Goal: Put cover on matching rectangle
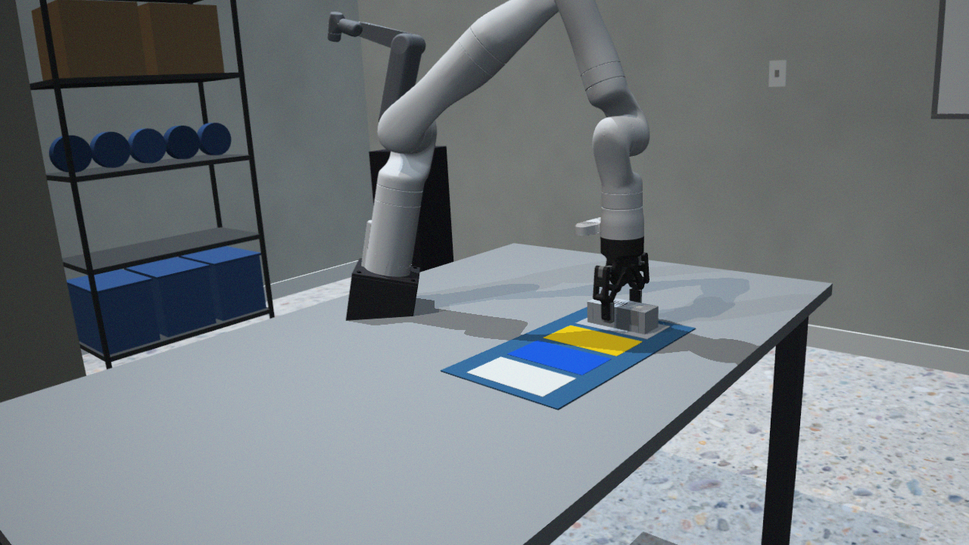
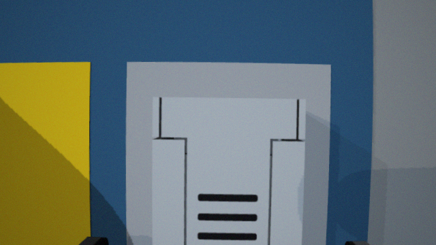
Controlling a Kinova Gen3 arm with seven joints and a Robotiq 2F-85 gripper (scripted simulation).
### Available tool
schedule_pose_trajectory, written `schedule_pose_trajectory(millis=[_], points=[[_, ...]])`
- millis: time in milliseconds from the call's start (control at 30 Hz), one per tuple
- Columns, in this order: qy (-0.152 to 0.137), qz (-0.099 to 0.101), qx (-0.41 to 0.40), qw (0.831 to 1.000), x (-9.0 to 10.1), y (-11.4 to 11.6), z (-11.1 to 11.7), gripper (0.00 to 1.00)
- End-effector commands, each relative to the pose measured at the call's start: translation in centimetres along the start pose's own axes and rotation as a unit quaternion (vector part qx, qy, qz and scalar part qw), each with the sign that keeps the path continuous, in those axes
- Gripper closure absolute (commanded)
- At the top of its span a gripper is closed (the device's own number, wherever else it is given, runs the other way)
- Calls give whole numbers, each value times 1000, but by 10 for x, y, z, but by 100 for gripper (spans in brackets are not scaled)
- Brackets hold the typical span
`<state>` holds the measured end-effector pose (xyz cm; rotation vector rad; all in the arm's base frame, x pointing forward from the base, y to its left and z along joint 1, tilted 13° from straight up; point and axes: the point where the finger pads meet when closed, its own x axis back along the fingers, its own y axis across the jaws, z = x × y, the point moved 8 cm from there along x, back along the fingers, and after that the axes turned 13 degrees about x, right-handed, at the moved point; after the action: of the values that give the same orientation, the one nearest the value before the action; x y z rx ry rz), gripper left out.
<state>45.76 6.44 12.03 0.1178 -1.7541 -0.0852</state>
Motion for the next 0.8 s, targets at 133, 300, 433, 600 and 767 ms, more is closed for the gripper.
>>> schedule_pose_trajectory(millis=[133, 300, 433, 600, 767], points=[[-1, 0, 0, 1000, 1, 0, 0, 27], [-1, 0, 0, 1000, 1, 0, 0, 27], [-1, 0, 0, 1000, 1, 0, 0, 27], [-1, 0, 0, 1000, 1, 0, 0, 27], [-1, 0, 0, 1000, 1, 0, 0, 27]])
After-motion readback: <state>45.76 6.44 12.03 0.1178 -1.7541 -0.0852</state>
